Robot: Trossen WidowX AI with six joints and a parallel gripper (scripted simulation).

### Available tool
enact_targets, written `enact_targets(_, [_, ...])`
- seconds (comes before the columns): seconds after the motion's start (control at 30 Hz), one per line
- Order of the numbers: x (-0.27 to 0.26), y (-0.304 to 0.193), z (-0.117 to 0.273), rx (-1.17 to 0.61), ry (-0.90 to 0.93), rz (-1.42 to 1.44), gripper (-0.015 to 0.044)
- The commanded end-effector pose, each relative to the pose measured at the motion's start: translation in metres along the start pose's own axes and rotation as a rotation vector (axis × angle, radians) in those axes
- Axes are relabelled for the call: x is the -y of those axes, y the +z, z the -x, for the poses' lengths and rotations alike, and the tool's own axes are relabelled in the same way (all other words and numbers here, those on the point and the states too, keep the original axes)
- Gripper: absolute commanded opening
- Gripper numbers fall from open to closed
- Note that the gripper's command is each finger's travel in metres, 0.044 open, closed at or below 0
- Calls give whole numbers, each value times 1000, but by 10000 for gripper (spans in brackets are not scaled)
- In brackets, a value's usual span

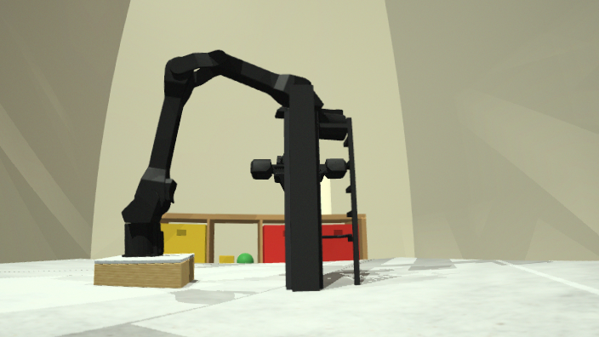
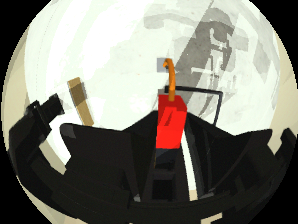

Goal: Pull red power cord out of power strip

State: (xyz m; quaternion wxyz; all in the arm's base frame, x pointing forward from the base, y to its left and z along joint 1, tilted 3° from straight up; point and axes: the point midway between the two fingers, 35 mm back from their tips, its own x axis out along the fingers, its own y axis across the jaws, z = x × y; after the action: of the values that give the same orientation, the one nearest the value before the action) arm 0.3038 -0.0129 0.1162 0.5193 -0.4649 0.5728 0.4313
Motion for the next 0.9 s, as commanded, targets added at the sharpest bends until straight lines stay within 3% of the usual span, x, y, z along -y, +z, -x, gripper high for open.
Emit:
enact_targets(0.0, [0,27,2,55,-1,28,0])
enact_targets(0.47, [-3,50,4,57,-1,29,0])
enact_targets(0.67, [-4,38,3,51,3,18,157])
enact_targets(0.87, [-4,38,3,51,3,18,160])
